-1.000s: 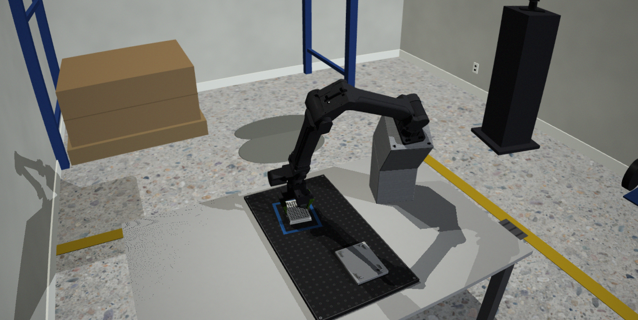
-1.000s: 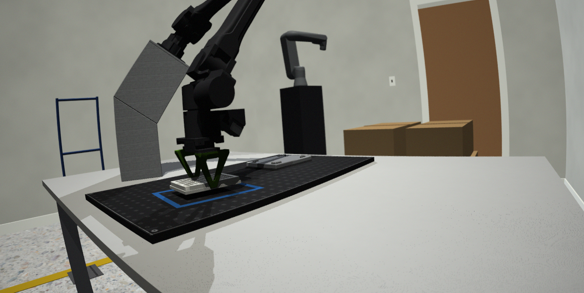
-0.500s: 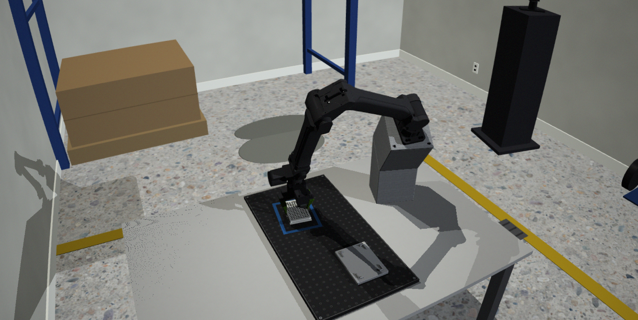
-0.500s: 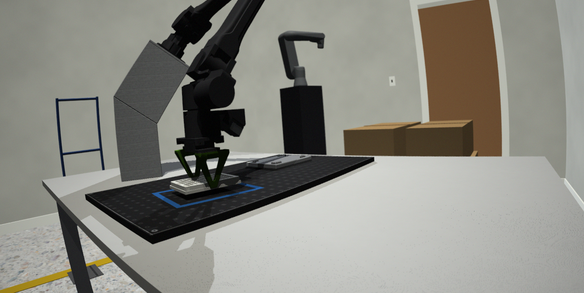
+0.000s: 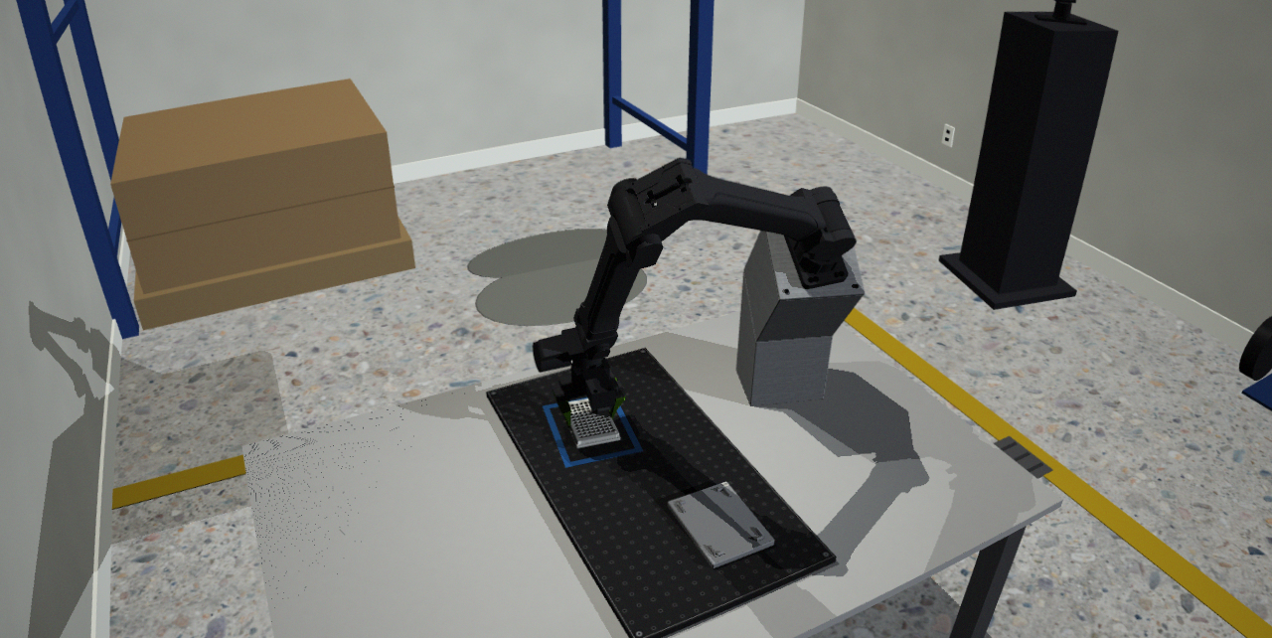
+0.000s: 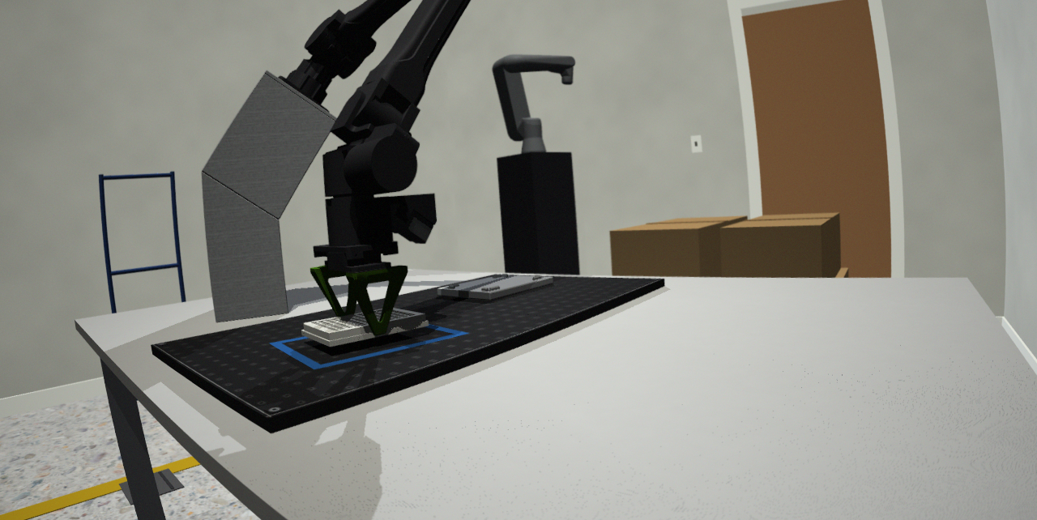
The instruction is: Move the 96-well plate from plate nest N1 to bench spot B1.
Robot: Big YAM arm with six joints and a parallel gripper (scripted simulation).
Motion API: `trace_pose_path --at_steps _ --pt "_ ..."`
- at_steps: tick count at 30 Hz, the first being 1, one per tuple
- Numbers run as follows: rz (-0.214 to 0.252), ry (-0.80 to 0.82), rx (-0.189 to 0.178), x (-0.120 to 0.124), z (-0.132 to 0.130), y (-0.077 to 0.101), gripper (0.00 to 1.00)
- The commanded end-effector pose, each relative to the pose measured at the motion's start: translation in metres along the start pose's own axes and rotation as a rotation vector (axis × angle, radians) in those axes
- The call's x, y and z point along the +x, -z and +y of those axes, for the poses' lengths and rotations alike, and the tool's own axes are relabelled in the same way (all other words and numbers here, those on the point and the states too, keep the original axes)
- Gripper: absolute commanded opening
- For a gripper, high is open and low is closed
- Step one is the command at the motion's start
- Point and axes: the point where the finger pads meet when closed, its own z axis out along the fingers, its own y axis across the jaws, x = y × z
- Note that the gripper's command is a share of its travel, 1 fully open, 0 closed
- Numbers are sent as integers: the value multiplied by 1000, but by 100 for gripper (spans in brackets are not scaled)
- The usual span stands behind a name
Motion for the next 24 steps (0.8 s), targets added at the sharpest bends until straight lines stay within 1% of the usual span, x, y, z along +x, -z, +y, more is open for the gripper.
trace_pose_path --at_steps 1,24 --pt "0 -1 -5 -3 2 -8 0" --pt "0 0 -4 -4 1 -11 0"
